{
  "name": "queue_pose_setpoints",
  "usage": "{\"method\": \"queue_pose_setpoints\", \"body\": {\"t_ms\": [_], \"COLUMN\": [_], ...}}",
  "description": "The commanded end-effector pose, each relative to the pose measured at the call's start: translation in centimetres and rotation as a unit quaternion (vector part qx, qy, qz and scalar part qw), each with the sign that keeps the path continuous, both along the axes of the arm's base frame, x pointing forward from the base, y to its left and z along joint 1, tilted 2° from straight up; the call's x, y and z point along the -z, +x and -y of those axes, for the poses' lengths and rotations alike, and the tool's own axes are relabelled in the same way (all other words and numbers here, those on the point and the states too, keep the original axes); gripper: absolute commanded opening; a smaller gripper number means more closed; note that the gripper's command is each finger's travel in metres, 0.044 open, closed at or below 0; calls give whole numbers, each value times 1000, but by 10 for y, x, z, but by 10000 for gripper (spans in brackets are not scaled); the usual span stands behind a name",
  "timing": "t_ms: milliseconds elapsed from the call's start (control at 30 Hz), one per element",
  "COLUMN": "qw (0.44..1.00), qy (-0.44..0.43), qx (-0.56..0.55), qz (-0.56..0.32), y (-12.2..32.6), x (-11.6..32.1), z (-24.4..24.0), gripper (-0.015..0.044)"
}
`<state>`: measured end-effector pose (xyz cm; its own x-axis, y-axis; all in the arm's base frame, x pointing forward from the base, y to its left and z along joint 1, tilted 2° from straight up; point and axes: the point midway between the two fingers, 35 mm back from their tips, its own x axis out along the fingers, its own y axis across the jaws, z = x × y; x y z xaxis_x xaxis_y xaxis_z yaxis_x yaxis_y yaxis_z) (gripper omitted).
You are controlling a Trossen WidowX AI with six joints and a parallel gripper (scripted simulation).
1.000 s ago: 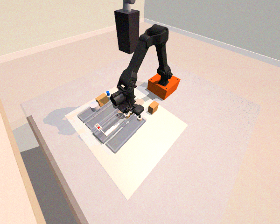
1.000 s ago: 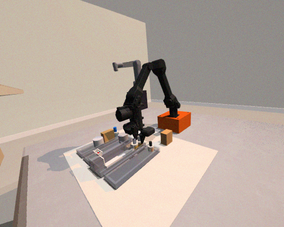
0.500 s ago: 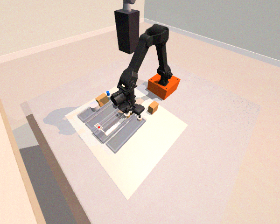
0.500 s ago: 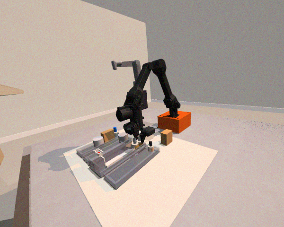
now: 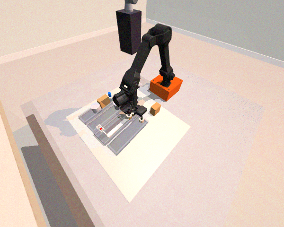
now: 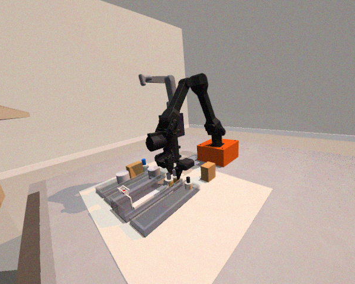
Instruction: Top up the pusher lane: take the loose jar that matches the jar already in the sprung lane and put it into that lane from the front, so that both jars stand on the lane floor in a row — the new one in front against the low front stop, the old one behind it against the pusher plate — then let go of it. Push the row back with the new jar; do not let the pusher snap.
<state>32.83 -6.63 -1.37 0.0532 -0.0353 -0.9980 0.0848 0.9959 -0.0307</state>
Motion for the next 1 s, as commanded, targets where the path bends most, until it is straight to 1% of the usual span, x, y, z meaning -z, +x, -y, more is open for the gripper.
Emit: {"method": "queue_pose_setpoints", "body": {"t_ms": [0, 167, 500, 533, 667, 833, 967], "qw": [1000, 1000, 1000, 1000, 1000, 1000, 1000], "qy": [-1, -1, -1, -1, -1, -1, -1], "qx": [-1, -1, -1, -1, -1, -1, -1], "qz": [0, 0, 0, 0, 0, 0, 0], "y": [0, 0, 0, 0, 0, -1, -1], "x": [0, 0, 0, 0, -3, -19, -20], "z": [0, 0, 0, 0, 0, -1, -1], "gripper": [0, 0, 263, 271, 271, 271, 271]}}
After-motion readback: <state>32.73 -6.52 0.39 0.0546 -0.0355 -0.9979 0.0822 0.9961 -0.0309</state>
